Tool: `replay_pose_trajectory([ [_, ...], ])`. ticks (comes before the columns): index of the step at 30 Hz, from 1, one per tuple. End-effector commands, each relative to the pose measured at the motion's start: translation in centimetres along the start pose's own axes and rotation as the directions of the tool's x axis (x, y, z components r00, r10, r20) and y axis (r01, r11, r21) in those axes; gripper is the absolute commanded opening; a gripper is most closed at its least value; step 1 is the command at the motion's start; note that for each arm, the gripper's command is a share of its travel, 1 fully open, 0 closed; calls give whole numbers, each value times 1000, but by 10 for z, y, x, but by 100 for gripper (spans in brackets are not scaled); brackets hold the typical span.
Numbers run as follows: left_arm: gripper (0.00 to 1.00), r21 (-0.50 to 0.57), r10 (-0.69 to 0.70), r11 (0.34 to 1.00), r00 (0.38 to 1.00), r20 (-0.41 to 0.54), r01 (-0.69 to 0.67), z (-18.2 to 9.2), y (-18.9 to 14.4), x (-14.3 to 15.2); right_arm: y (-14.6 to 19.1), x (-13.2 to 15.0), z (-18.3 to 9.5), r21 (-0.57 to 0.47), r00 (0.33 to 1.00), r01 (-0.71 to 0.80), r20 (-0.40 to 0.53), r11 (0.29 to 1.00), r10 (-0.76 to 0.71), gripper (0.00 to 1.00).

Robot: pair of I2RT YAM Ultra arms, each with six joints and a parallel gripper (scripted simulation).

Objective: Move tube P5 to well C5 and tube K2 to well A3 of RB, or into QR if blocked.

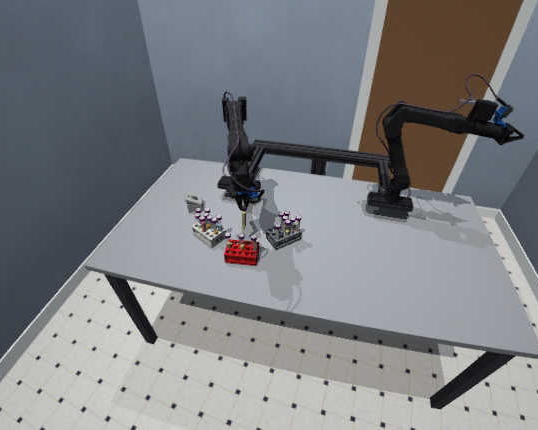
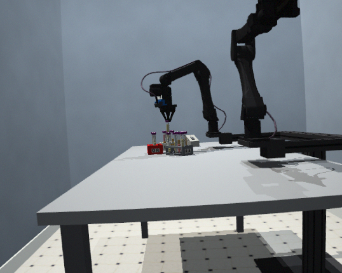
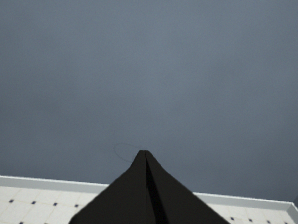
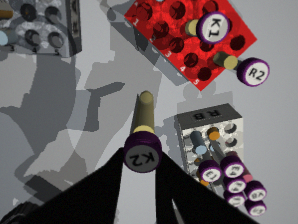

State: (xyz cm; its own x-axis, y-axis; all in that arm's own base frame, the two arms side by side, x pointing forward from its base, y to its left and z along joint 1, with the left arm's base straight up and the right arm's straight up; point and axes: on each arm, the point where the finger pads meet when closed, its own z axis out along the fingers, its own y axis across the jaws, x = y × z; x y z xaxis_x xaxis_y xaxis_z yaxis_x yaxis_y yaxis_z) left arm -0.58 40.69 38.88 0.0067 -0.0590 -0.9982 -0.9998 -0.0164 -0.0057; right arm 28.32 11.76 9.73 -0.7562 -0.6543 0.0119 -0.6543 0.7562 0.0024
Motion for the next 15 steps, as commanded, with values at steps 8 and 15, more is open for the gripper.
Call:
replay_pose_trajectory([
  [8,0,0,6,1000,998,59,-6,-11,2,-26,2,-7,-16,-5,938,-345,44,938,345,0],
  [15,0,0,6,1000,998,59,-6,-11,2,-26,2,-7,-16,-13,832,-553,42,833,553,0],
])
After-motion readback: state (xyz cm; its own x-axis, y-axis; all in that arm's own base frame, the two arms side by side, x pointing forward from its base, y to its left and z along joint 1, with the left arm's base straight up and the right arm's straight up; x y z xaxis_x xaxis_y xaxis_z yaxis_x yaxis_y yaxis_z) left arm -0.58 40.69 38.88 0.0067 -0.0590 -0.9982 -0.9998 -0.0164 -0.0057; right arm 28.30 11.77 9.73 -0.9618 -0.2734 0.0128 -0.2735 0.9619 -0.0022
